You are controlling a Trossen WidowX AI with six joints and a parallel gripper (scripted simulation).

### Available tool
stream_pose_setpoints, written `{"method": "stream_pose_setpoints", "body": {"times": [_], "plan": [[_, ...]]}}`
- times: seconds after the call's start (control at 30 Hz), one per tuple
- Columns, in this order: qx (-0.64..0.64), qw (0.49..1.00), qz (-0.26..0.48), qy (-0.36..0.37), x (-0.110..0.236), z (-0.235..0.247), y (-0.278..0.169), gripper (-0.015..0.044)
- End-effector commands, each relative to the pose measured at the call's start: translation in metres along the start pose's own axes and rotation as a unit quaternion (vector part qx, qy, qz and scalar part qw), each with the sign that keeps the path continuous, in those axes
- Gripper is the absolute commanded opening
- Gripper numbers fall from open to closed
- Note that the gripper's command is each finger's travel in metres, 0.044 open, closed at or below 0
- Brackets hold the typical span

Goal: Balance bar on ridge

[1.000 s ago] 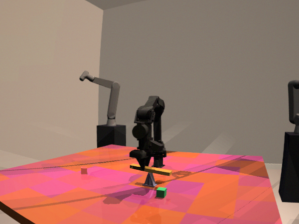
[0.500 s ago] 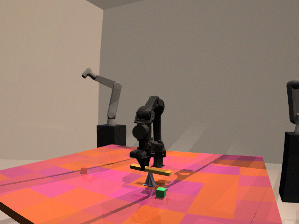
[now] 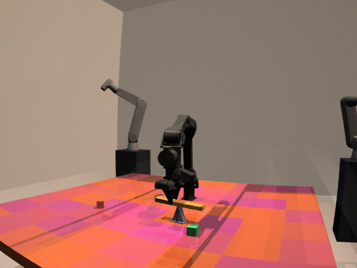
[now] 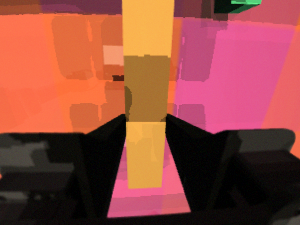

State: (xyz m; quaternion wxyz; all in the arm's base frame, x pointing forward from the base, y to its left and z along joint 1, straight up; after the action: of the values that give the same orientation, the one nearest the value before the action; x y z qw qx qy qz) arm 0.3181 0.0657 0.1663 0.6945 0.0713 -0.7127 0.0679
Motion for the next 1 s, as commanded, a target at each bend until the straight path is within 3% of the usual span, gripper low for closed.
{"method": "stream_pose_setpoints", "body": {"times": [0.0,0.97], "plan": [[-0.001,1.0,0.001,0.0,-0.0009,-0.0002,-0.0002,0.0],[-0.001,1.0,0.001,0.0,-0.0033,0.0001,-0.0004,0.0]]}}
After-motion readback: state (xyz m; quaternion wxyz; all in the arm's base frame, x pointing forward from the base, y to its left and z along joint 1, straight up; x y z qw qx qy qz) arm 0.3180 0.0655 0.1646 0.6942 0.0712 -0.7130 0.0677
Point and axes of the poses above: the point midway between the two fingers, 35 mm back from their tips, its own x axis back along the fingers, its own z axis across the jaws, y = z × x, the point moved 5 cm from there along x, back along the fingers, and after that the axes turned 11 degrees about x, right-handed, at the moved point
